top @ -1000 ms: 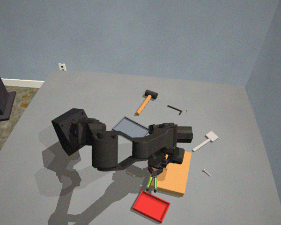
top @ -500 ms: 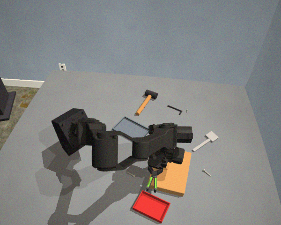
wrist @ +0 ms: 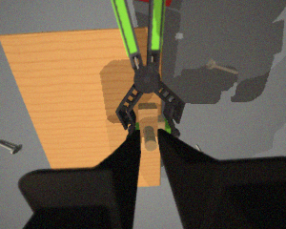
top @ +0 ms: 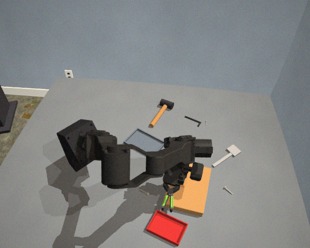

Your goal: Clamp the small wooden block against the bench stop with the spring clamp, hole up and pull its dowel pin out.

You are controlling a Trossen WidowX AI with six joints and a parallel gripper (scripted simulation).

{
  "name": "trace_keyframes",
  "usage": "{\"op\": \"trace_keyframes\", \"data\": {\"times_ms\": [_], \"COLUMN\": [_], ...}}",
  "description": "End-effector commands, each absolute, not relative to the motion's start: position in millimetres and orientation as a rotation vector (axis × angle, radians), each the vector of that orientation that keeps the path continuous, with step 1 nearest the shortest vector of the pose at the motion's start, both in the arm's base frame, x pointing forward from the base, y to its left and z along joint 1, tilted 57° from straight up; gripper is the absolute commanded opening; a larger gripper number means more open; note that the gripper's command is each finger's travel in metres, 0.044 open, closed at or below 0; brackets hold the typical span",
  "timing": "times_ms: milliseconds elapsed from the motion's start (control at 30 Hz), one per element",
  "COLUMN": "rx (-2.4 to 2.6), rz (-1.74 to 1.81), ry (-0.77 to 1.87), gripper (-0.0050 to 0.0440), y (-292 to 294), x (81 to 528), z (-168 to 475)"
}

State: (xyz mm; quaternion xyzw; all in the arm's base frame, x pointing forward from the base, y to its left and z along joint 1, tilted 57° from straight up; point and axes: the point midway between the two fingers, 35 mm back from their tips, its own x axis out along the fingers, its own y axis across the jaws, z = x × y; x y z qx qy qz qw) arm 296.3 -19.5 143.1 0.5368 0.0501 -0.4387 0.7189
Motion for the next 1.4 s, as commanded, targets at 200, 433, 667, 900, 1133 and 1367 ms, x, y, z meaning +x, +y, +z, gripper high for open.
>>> {"op": "trace_keyframes", "data": {"times_ms": [200,433,667,900,1133,1367], "rx": [1.186,1.168,0.992,0.845,0.668,0.572], "rz": [-0.967,-0.964,-0.931,-0.899,-0.857,-0.833], "ry": [0.117,0.127,0.215,0.284,0.364,0.406], "gripper": [0.001,0.0,0.0,0.0,0.0,0.0], "y": [-18.9,-19.0,-19.2,-19.2,-19.1,-19.0], "x": [296.7,296.5,296.1,296.0,295.8,295.7], "z": [142.3,142.5,142.9,143.0,143.2,143.3]}}
